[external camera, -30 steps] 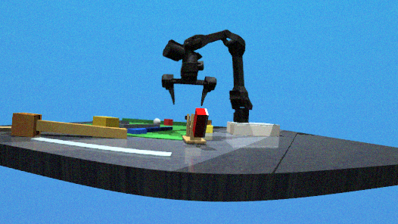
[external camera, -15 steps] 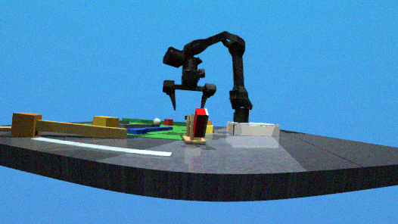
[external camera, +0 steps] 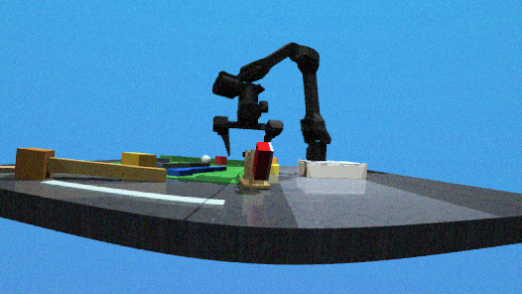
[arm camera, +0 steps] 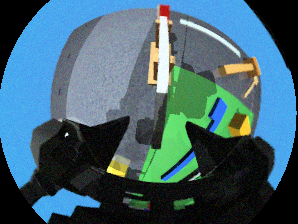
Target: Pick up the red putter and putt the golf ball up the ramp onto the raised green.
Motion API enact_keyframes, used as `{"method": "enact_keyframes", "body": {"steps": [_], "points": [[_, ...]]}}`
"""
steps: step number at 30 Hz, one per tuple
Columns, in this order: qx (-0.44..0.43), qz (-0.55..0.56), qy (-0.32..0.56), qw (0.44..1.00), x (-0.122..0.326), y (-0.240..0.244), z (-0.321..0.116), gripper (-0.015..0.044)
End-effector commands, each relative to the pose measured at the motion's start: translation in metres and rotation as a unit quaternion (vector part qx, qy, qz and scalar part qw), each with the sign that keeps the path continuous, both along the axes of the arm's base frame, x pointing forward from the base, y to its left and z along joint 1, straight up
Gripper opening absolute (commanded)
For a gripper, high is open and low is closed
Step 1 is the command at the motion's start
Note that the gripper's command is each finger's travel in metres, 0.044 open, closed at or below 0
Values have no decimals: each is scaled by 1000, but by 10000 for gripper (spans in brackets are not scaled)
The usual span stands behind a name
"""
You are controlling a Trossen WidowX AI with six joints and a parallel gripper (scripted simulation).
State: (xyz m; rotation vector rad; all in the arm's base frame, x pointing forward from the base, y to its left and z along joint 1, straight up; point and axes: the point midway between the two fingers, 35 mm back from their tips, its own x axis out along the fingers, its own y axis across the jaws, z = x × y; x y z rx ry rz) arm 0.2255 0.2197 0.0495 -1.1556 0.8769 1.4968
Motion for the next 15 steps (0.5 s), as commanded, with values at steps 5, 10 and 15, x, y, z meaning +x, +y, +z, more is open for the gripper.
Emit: {"method": "enact_keyframes", "body": {"steps": [5,10,15], "points": [[-3,2,0,1000,0,0,-10,440],[-3,2,0,1000,1,0,-18,440],[-3,2,0,1000,1,0,-26,440]]}}
